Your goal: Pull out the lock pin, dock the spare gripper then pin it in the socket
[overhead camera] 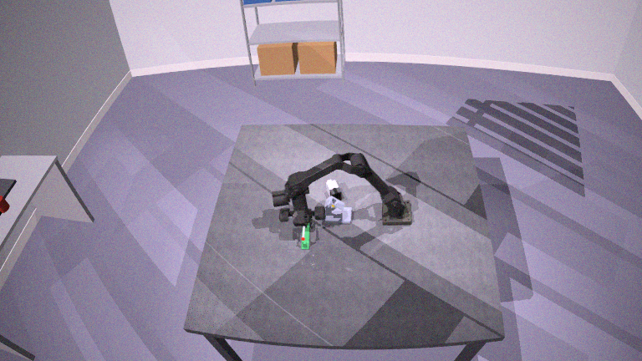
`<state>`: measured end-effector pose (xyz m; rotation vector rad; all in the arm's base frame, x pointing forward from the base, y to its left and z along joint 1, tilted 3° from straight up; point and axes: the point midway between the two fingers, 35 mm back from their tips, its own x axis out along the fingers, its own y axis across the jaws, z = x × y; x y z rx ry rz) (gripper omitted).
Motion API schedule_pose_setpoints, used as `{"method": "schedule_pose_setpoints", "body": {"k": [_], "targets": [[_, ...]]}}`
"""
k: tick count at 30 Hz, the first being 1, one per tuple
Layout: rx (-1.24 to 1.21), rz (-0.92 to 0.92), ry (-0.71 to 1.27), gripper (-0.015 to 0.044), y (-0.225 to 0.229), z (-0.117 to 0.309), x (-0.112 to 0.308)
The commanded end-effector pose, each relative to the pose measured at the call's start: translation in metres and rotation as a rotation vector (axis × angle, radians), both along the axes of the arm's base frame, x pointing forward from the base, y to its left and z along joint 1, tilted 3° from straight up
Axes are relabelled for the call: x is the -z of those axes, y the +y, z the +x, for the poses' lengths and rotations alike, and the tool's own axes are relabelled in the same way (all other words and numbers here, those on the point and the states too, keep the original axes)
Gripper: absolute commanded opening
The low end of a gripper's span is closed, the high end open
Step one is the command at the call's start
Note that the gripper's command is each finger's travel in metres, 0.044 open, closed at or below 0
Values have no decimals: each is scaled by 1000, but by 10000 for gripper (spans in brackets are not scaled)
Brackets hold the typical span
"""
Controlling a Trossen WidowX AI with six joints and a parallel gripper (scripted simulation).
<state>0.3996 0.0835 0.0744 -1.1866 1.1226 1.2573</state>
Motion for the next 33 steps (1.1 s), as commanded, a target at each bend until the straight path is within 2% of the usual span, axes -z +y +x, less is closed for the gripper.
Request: {"method": "schedule_pose_setpoints", "body": {"k": [1,33], "targets": [[-3,0,1,0,-1,-1,8],[-4,0,-2,0,-1,0,20]]}}
